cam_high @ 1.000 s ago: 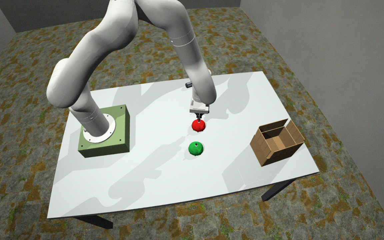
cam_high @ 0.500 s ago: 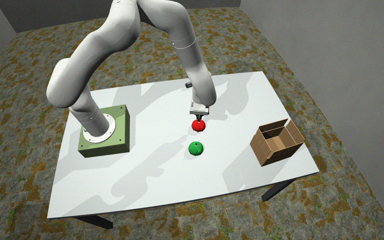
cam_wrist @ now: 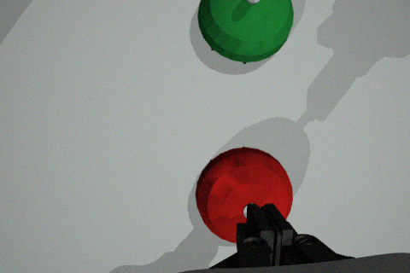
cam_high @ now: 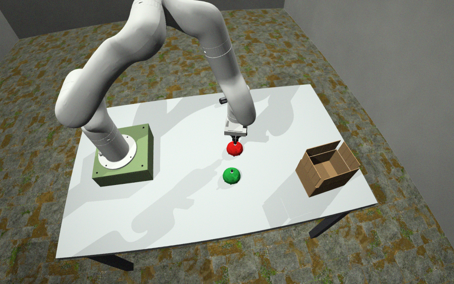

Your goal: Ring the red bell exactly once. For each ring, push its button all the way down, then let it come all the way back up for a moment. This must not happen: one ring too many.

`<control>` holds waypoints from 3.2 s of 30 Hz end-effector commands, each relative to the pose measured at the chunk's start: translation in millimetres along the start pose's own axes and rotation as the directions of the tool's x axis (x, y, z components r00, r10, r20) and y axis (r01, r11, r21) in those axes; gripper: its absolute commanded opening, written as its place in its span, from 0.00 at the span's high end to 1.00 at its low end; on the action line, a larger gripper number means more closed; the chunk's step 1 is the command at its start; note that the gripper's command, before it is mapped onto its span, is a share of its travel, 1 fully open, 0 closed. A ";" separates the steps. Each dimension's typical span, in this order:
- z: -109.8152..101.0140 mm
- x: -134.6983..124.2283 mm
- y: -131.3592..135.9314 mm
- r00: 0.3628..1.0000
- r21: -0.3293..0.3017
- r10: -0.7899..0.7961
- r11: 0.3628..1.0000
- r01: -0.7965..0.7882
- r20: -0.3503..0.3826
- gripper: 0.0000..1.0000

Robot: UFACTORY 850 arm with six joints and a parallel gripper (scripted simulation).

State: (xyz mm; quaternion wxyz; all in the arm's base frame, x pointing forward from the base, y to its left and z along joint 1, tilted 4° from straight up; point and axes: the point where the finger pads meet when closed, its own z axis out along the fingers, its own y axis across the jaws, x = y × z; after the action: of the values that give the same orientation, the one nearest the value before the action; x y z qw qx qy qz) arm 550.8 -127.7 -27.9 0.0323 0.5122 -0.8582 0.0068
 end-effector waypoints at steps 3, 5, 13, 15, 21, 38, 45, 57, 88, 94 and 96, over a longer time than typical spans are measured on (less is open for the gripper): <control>0.4 -0.3 -1.0 1.000 0.002 0.000 1.000 0.000 0.001 1.00; 2.3 -0.3 -1.0 1.000 0.002 0.000 1.000 0.000 0.001 1.00; 9.1 -0.3 -1.0 1.000 0.002 0.000 1.000 0.000 0.001 1.00; 9.1 -0.3 -1.0 1.000 0.002 0.000 1.000 0.000 0.001 1.00; 9.1 -0.3 -1.0 1.000 0.002 0.000 1.000 0.000 0.001 1.00; 12.7 -0.3 -1.0 1.000 0.002 0.000 1.000 0.000 0.001 1.00; 12.7 -0.3 -1.0 1.000 0.002 0.000 1.000 0.000 0.001 1.00; 12.7 -0.3 -1.0 1.000 0.002 0.000 1.000 0.000 0.001 1.00; -28.9 -0.3 -0.9 1.000 0.002 0.000 1.000 0.000 0.001 1.00; -44.5 -0.2 -0.9 1.000 0.002 0.000 1.000 0.000 0.001 1.00; -48.5 -0.2 -0.9 1.000 0.002 0.000 1.000 0.000 0.001 1.00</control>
State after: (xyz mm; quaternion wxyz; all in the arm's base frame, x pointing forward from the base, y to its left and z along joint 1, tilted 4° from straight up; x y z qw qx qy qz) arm 552.8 -126.0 10.3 0.0323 0.5122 -0.8583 0.0069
